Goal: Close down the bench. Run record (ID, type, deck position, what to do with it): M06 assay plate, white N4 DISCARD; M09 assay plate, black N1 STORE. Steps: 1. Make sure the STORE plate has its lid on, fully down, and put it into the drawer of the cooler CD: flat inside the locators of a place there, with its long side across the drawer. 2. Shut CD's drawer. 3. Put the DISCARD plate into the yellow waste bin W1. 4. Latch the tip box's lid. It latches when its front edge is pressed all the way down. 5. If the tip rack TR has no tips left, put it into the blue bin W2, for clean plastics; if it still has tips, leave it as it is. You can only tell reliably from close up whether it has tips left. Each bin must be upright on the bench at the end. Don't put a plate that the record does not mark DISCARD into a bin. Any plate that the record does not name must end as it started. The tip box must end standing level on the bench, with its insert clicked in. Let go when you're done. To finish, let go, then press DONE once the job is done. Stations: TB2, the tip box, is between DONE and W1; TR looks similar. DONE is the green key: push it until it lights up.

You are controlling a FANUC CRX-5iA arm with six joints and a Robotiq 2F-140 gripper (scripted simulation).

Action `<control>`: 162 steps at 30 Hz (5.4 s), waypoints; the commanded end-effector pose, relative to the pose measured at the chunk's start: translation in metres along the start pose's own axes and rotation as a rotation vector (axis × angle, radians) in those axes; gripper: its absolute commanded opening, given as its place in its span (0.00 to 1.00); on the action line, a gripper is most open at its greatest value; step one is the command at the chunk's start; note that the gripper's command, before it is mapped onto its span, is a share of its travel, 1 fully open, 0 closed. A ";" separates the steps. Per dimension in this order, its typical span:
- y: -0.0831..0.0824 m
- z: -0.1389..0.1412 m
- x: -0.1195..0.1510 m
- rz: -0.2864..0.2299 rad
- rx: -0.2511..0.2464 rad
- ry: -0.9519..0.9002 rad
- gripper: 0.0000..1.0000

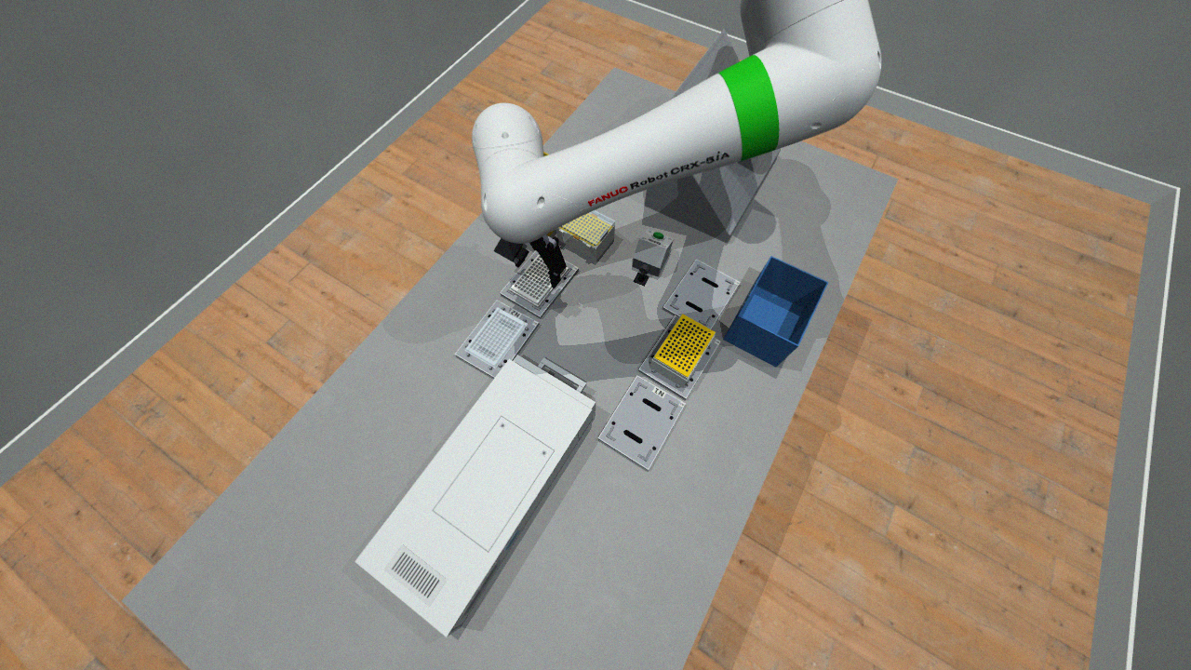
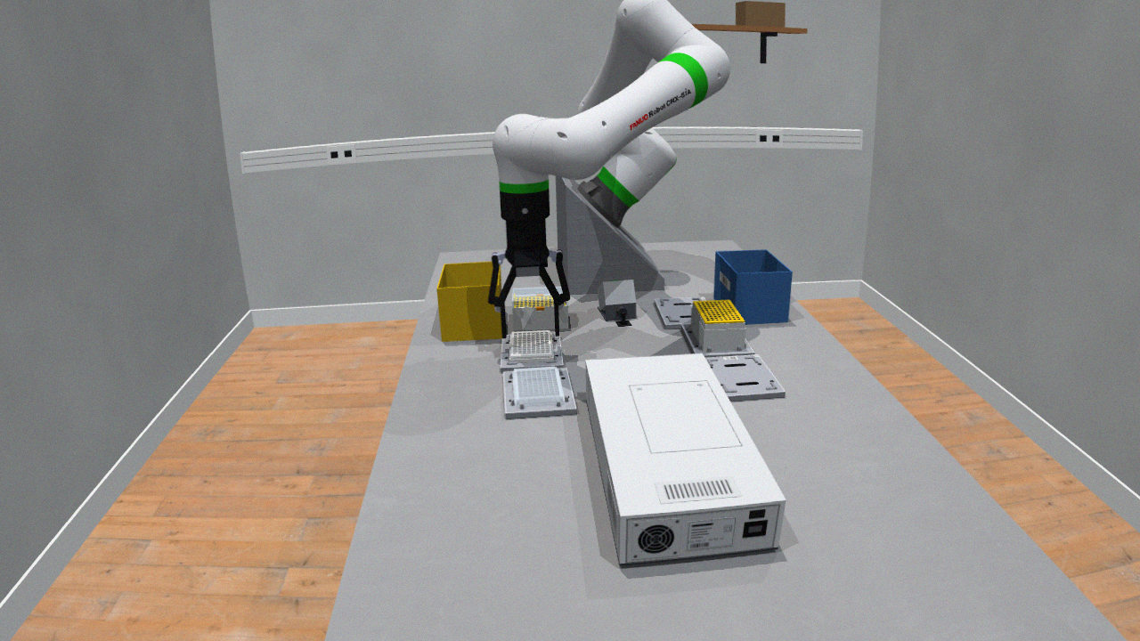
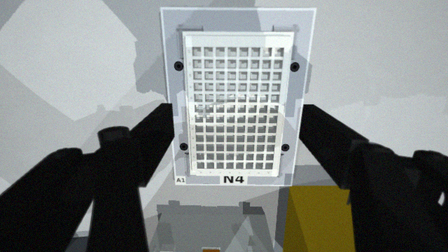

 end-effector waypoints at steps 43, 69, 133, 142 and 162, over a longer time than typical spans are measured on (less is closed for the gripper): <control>0.028 0.000 0.000 0.001 0.001 0.000 0.67; 0.026 0.000 0.000 0.001 0.001 0.000 0.10; 0.000 0.000 0.000 0.001 0.001 0.000 0.10; -0.012 0.000 0.000 0.001 0.002 0.000 0.10; -0.036 0.000 0.000 0.001 0.002 0.000 0.10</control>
Point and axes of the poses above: the point where the finger pads meet when closed, its own y axis out along the fingers, its own z axis across the jaws, x = y × z, the point moved 9 cm from there along -y, back along the fingers, and after that the axes turned 10 degrees about -y, right-handed, at the moved point
